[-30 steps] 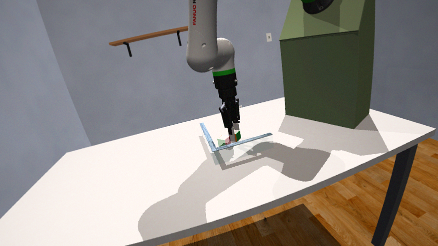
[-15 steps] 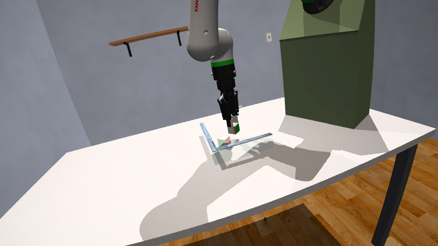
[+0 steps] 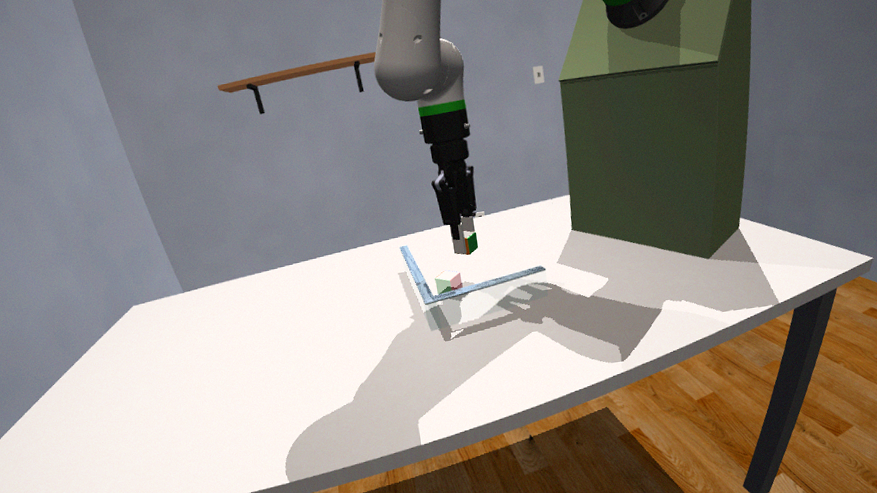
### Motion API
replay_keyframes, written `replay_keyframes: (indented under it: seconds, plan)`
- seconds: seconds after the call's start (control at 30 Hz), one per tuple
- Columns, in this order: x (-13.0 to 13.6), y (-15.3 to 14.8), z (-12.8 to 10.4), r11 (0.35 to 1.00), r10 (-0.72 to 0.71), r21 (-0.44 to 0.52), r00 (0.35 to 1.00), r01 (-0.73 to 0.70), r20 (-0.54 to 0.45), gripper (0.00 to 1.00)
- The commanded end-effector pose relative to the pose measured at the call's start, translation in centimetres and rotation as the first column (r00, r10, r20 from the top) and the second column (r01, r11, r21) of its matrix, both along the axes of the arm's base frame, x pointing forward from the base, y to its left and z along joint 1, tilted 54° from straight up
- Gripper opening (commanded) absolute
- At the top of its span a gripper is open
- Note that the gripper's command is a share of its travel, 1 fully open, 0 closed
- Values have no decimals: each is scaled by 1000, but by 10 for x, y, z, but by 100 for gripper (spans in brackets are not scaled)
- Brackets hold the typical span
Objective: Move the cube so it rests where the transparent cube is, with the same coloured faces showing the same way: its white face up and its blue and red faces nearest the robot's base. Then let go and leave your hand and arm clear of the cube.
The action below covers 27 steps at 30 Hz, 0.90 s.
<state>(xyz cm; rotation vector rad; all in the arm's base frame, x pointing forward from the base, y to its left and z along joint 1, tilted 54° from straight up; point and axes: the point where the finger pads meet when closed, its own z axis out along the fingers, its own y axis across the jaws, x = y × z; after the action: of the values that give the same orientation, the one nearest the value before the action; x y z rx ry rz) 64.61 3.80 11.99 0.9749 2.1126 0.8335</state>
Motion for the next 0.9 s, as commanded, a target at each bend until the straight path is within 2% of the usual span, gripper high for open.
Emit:
replay_keyframes:
  seconds: [0.0,0.87]
  plan:
    - [0,0,0,1000,0,0,1000,0,0,0]
    - [0,0,1,999,-19,26,1000,20,-10,0]
